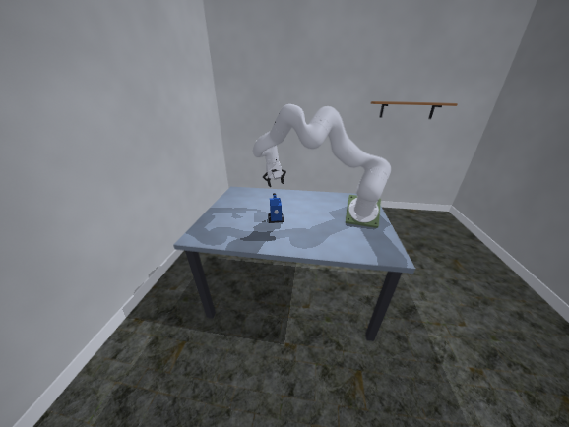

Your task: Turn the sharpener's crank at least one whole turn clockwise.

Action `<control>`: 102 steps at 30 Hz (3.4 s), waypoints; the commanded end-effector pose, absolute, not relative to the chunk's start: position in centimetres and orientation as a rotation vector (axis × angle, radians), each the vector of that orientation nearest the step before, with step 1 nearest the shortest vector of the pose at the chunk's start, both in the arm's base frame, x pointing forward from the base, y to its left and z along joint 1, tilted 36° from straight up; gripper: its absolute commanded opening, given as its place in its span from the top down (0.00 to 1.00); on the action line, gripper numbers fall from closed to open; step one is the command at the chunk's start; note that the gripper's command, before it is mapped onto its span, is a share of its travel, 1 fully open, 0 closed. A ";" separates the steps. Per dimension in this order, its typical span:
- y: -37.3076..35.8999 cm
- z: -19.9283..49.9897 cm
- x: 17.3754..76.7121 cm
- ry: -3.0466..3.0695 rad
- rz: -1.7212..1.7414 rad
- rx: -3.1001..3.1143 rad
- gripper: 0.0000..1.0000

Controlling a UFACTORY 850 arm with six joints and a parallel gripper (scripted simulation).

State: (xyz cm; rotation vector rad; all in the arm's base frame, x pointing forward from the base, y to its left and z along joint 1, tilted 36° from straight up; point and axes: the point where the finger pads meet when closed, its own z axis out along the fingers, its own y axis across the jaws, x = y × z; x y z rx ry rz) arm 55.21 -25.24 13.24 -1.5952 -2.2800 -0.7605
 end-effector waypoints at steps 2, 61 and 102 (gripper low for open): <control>-26.3 12.8 56.3 -2.108 -0.811 -1.817 0.00; -26.9 12.6 56.7 -2.184 -0.868 -1.776 1.00; -26.8 12.6 56.7 -3.092 -0.992 -0.440 1.00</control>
